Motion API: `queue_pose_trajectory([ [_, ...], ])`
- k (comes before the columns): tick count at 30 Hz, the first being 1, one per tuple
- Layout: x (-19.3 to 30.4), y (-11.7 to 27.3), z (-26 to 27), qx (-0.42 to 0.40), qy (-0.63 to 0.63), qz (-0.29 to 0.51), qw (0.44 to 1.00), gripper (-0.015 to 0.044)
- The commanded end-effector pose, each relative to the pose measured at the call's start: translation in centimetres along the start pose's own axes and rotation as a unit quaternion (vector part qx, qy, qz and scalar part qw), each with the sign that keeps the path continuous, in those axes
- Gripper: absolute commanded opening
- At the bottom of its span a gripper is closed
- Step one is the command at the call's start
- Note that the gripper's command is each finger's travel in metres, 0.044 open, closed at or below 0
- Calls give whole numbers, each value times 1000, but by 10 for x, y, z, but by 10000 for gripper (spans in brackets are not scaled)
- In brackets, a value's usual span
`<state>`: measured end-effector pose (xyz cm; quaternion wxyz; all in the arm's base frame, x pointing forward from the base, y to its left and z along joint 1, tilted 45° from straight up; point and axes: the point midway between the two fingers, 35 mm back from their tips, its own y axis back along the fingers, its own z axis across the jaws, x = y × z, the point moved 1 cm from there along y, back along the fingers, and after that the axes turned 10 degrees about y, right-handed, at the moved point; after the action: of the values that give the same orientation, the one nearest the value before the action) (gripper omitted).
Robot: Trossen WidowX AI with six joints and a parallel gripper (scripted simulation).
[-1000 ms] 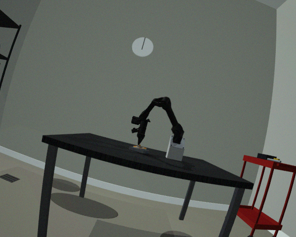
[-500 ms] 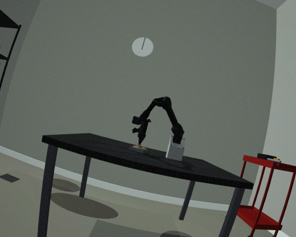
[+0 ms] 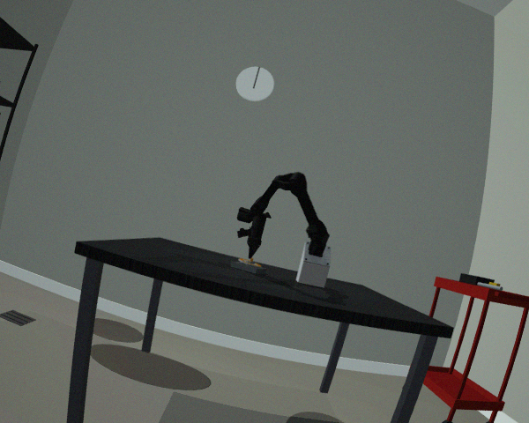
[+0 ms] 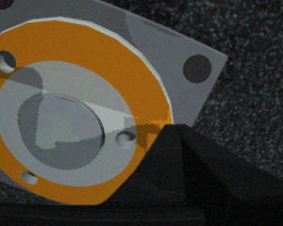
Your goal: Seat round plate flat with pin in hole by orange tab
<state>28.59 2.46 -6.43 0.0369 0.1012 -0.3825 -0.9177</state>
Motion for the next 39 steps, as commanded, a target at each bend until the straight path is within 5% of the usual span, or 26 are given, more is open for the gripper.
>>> queue_pose_trajectory([
  [1, 7, -2, 1, 0, -2, 8, 1000, 0],
  [32, 16, -2, 3, 0, -2, 8, 1000, 0],
  [39, 15, 31, 3, 1, -2, 8, 1000, 0],
])
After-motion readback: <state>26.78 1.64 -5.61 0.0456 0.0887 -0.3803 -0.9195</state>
